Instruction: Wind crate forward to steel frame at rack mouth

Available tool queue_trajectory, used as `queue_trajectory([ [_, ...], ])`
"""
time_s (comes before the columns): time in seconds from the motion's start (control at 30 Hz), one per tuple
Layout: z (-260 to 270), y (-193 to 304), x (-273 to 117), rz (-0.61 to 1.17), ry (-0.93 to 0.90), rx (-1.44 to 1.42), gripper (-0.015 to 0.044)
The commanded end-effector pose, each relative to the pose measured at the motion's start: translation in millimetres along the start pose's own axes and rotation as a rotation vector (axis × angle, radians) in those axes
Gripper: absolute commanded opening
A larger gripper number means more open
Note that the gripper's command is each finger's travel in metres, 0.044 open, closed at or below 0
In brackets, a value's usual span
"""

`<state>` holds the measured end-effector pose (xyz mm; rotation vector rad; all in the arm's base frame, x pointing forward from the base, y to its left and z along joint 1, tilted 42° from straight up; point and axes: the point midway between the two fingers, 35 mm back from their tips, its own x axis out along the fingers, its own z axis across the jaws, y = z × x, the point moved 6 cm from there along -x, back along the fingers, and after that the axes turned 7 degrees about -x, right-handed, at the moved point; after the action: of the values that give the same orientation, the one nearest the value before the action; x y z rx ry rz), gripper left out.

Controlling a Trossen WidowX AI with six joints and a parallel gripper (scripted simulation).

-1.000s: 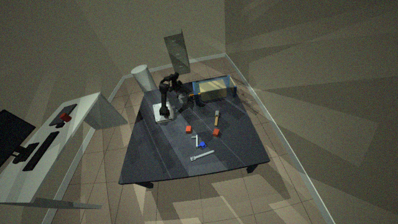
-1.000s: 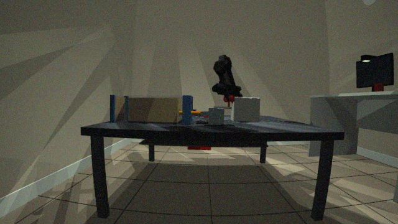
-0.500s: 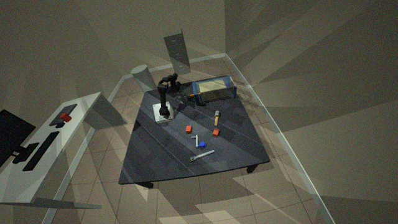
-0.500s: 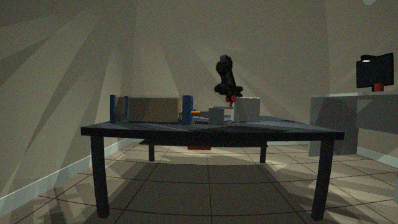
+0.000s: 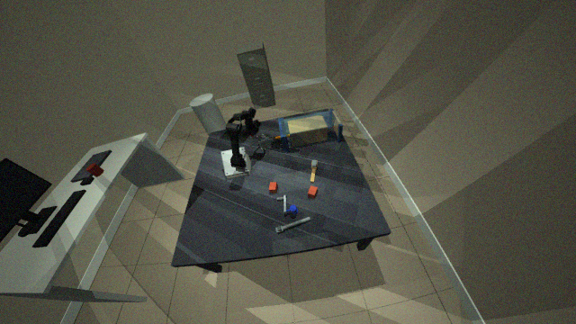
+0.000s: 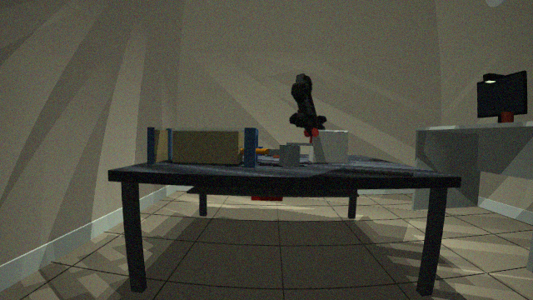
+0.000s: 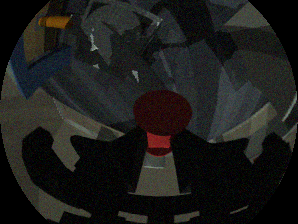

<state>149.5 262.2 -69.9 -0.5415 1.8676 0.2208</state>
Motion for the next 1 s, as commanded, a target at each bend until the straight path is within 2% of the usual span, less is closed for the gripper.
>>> queue_trajectory([
  [0.0, -13, -10, -3, -0.021, 0.019, 0.010, 0.0000],
  [0.97, -42, -53, -25, -0.025, 0.022, 0.012, 0.0000],
])
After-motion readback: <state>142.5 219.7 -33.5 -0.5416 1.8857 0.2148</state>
